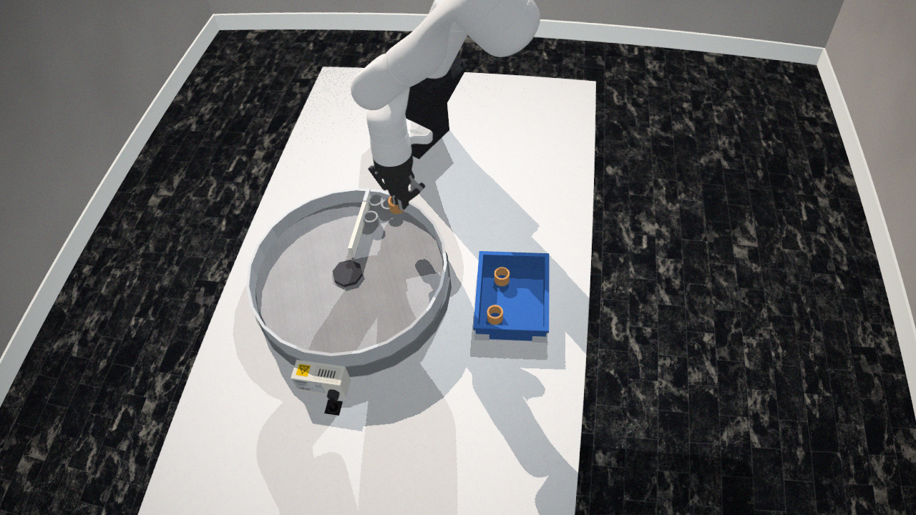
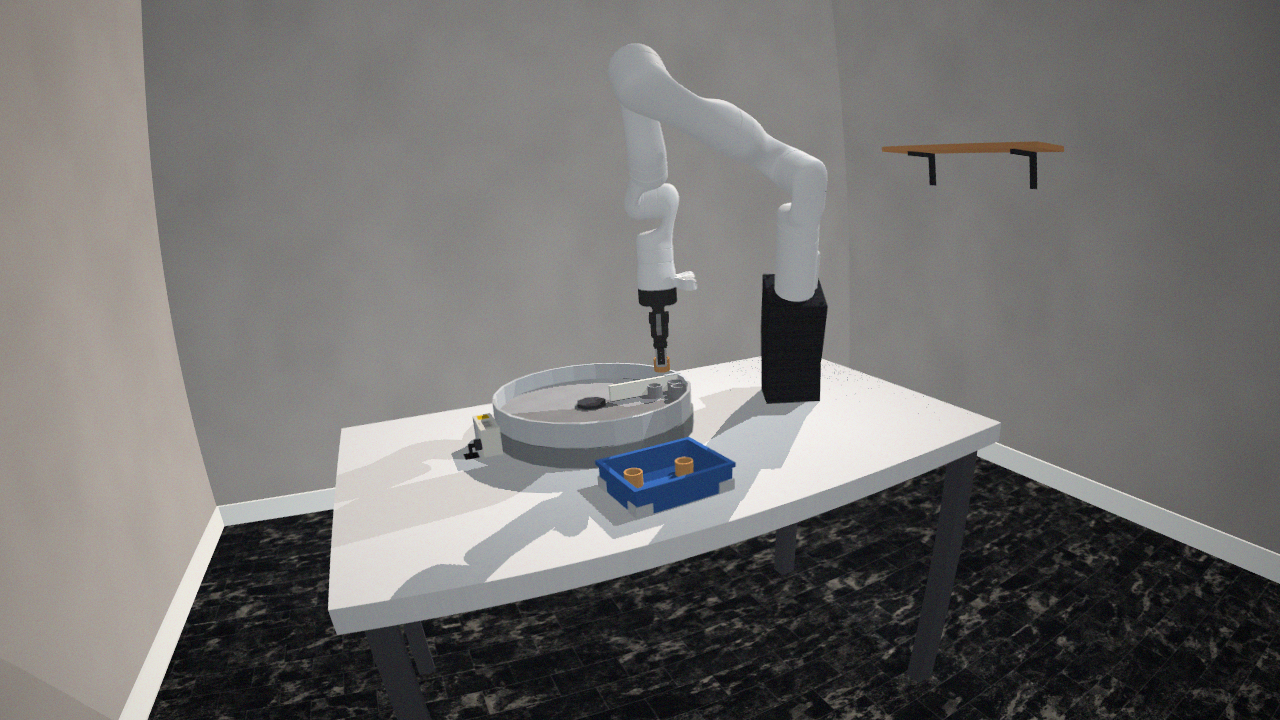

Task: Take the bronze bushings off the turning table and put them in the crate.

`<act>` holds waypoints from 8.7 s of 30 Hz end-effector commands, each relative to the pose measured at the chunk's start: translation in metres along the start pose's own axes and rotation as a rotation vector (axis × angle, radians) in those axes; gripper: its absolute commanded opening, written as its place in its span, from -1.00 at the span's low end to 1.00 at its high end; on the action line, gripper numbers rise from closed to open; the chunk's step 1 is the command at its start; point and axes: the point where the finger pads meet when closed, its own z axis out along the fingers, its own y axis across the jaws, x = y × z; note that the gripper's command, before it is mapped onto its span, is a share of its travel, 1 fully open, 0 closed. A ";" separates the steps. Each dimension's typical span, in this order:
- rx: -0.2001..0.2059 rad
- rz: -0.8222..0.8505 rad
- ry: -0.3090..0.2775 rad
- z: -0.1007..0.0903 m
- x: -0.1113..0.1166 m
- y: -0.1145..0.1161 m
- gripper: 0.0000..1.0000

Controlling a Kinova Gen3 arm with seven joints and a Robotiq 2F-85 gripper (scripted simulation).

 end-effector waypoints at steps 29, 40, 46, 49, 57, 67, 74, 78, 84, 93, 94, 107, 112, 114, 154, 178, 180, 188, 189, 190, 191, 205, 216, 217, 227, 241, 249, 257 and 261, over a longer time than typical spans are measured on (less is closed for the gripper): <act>-0.019 -0.053 -0.007 -0.003 -0.001 0.086 -1.00; -0.018 -0.052 -0.006 -0.004 0.000 0.139 -1.00; -0.018 -0.052 -0.006 -0.004 0.000 0.139 -1.00; -0.017 -0.051 -0.006 -0.005 0.000 0.171 -1.00; -0.017 -0.051 -0.006 -0.005 0.000 0.193 -1.00; -0.017 -0.050 -0.006 -0.005 0.000 0.236 -1.00; -0.017 -0.050 -0.006 -0.006 0.000 0.246 -1.00; -0.017 -0.050 -0.006 -0.006 0.000 0.246 -1.00; -0.018 -0.052 -0.007 0.013 0.000 0.248 -1.00; -0.018 -0.052 -0.007 0.018 0.000 0.248 -1.00; -0.018 -0.052 -0.007 0.018 0.000 0.248 -1.00; -0.020 -0.055 -0.008 0.041 0.000 0.250 -1.00; -0.020 -0.055 -0.008 0.041 0.000 0.250 -1.00; -0.020 -0.055 -0.008 0.041 0.000 0.250 -1.00; -0.023 -0.058 -0.010 0.081 0.000 0.253 -1.00; -0.023 -0.057 -0.010 0.089 0.000 0.253 -1.00; -0.023 -0.057 -0.010 0.089 0.000 0.253 -1.00; -0.023 -0.057 -0.010 0.098 0.000 0.253 -1.00; -0.023 -0.057 -0.010 0.098 0.000 0.253 -1.00; -0.023 -0.057 -0.010 0.098 0.000 0.253 -1.00; -0.023 -0.057 -0.010 0.098 0.000 0.253 -1.00; -0.023 -0.057 -0.010 0.106 0.000 0.253 -1.00; -0.023 -0.057 -0.010 0.106 0.000 0.253 -1.00; -0.023 -0.057 -0.010 0.108 0.000 0.253 -1.00; -0.023 -0.057 -0.010 0.115 0.000 0.253 -1.00; -0.022 -0.057 -0.009 0.118 -0.001 0.254 -1.00; -0.022 -0.057 -0.009 0.118 -0.001 0.254 -1.00; -0.022 -0.057 -0.009 0.118 -0.001 0.254 -0.69; -0.022 -0.057 -0.009 0.118 -0.001 0.254 -0.69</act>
